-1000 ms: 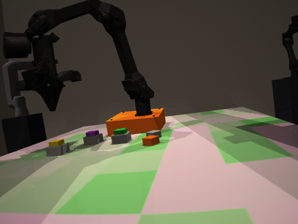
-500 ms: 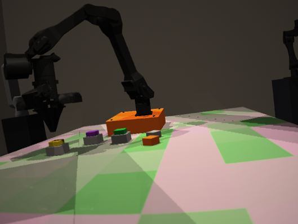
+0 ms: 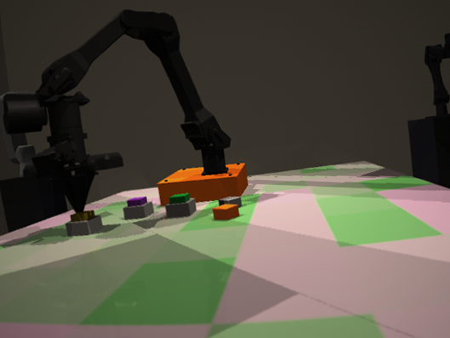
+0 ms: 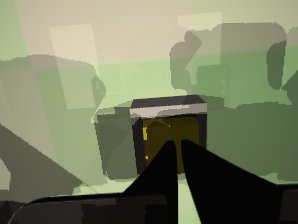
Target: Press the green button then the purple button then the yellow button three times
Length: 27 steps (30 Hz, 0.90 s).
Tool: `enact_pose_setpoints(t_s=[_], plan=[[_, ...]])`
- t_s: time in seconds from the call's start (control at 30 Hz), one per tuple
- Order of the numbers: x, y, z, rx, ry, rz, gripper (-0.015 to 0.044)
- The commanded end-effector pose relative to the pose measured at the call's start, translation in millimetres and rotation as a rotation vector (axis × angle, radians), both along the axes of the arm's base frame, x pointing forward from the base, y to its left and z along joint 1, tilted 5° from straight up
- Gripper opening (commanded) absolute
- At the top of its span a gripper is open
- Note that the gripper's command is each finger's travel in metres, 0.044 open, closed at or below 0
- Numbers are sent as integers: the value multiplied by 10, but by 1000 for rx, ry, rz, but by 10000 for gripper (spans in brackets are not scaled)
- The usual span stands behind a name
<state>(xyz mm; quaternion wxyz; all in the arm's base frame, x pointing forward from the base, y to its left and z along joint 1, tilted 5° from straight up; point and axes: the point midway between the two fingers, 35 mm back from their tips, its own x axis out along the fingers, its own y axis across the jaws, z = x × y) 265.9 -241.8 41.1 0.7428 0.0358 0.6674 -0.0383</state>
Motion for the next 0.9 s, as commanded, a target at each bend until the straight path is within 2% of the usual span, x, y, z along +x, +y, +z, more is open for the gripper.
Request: enact_pose_setpoints(t_s=[0.0, 0.73, 0.87], plan=[[-16, 30, -94, 12, 7, -3, 20], [-16, 31, -105, 12, 7, -3, 20], [-48, 28, 231, 12, 7, -3, 20]])
